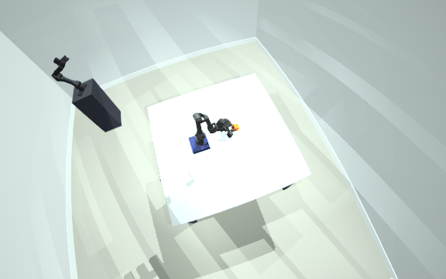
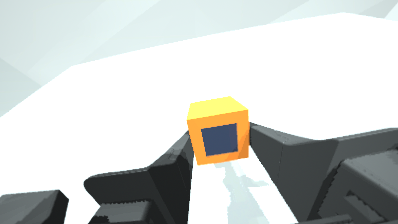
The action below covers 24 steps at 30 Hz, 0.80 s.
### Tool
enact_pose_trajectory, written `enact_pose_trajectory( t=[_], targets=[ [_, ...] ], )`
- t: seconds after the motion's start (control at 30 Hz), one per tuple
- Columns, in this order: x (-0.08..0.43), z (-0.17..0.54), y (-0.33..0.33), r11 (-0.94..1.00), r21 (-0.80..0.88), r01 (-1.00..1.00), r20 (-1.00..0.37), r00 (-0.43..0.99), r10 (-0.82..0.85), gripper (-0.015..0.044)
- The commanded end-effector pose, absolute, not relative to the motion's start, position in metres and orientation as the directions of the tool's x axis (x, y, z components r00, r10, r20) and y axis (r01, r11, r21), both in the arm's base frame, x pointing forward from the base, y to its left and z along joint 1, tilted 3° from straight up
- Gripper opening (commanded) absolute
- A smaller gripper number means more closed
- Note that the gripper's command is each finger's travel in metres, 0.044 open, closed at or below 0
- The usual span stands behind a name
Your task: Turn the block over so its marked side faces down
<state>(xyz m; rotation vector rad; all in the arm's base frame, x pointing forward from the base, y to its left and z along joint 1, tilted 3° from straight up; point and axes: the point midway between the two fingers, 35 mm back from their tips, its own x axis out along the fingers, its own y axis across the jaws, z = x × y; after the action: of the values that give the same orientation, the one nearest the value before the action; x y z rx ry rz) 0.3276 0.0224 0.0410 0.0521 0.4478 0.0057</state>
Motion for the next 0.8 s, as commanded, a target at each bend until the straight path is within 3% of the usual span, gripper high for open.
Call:
enact_pose_trajectory(
  t=[0.0, 0.2, 0.77],
  targets=[
    [0.3272, 0.0417, 0.0219, 0.999, 0.053, 0.01, -0.427, 0.904, 0.014, 0.0],
    [0.3272, 0.0417, 0.0219, 0.999, 0.053, 0.01, -0.427, 0.904, 0.014, 0.0],
    [0.3272, 0.0417, 0.0219, 0.999, 0.053, 0.01, -0.427, 0.904, 0.014, 0.044]
  ],
)
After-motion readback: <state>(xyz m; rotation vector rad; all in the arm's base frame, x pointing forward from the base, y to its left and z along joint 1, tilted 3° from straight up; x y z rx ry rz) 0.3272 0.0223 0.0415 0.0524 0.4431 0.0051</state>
